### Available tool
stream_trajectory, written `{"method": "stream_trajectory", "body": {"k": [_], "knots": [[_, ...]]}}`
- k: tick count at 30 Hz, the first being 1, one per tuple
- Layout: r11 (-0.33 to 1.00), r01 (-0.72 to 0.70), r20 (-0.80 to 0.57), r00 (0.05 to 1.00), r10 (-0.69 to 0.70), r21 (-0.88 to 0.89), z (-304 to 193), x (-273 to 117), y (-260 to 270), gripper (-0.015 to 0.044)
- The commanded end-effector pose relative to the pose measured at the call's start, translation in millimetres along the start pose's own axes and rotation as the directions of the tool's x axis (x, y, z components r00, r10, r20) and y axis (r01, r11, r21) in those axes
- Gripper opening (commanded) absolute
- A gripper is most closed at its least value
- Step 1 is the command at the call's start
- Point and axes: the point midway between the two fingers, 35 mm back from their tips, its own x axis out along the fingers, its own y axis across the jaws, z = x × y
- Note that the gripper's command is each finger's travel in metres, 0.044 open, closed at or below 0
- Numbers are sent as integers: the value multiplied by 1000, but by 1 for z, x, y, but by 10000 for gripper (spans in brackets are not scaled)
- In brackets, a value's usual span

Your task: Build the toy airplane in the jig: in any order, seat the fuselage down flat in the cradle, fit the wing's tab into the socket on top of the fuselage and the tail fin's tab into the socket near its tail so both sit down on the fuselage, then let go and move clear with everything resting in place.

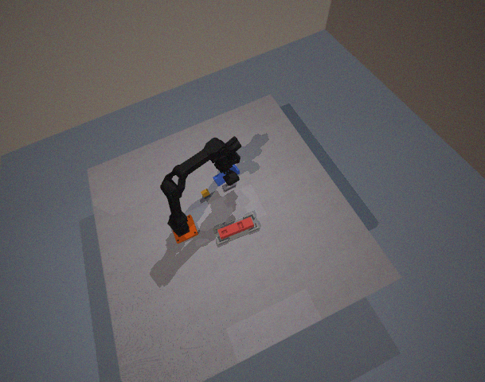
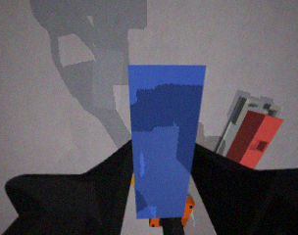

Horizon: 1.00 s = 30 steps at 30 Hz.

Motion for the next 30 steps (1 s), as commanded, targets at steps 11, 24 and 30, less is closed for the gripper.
{"method": "stream_trajectory", "body": {"k": [11,24,30], "knots": [[973,1,2,1000,-1,-231,0,7,-45,0],[894,5,2,1000,-5,-449,-5,14,-87,0],[840,6,2,1000,-6,-542,-9,17,-106,0]]}}
